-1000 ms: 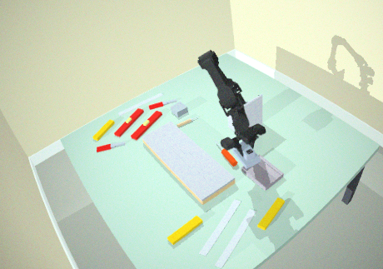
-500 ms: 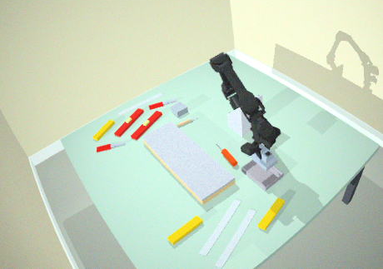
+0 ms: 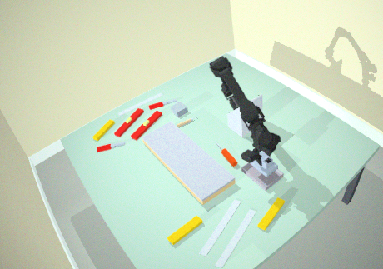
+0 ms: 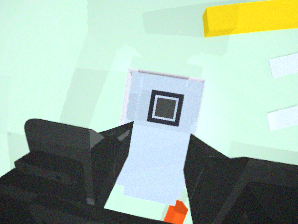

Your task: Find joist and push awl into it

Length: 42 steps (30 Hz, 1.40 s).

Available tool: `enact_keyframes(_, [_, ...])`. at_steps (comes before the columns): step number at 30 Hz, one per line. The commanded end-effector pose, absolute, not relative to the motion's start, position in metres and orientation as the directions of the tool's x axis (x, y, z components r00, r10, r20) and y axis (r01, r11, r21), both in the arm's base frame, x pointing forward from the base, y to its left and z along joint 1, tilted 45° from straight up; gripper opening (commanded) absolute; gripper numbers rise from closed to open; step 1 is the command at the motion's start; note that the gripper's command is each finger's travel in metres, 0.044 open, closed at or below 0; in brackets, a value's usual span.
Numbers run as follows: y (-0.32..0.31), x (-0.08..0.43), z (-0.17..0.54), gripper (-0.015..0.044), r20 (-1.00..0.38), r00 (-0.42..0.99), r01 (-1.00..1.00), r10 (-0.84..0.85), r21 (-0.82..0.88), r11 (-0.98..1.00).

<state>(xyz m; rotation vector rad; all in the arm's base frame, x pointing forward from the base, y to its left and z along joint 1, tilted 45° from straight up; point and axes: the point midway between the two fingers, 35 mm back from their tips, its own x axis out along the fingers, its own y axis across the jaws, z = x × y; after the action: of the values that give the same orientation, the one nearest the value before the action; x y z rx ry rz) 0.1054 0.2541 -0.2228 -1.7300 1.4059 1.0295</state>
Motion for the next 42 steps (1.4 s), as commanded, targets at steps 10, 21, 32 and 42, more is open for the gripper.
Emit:
enact_keyframes(10, [0.229,0.11,-0.246,0.0,-0.886,0.113,-0.98,-0.451,-0.024,-0.199])
enact_keyframes(21, [0.219,0.112,-0.257,0.0,-0.885,0.114,-0.98,-0.451,-0.025,-0.199])
enact_keyframes(32, [0.215,0.113,-0.261,0.0105,-0.885,0.108,-0.981,-0.452,-0.022,-0.192])
enact_keyframes(42, [0.222,0.112,-0.255,0.0368,-0.886,0.108,-0.981,-0.452,-0.022,-0.192])
